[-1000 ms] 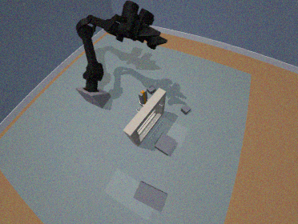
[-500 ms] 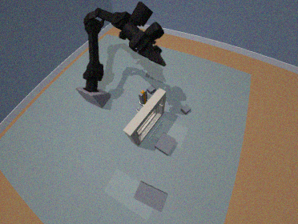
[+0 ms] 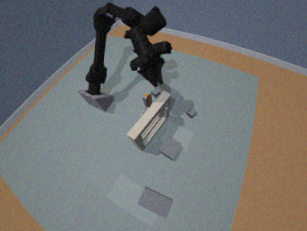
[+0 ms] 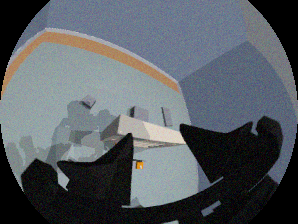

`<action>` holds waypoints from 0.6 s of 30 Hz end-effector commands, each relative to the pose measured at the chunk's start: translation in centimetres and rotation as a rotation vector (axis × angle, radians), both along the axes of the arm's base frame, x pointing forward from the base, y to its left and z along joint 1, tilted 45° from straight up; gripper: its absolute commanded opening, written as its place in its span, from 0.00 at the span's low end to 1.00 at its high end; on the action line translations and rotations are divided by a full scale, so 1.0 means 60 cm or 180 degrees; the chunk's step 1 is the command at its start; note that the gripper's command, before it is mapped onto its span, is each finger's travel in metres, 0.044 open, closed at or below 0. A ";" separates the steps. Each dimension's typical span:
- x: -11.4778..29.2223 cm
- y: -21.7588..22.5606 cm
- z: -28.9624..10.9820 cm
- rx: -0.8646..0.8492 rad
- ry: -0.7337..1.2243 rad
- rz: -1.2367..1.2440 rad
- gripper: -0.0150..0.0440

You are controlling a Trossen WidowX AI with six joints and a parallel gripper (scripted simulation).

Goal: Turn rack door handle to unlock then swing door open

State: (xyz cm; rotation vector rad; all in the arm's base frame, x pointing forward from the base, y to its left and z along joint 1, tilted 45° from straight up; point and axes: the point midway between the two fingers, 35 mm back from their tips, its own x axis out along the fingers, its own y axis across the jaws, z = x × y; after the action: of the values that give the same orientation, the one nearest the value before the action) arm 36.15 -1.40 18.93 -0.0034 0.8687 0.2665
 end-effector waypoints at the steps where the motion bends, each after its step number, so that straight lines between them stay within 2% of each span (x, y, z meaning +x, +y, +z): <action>1: -0.003 -0.003 -0.016 0.0110 0.0273 0.0075 0.75; 18: -0.039 -0.004 -0.072 0.0967 0.1575 0.0302 0.75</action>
State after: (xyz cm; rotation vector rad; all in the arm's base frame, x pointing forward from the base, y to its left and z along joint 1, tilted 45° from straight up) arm 34.01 -1.53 14.74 0.2666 1.2731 0.4678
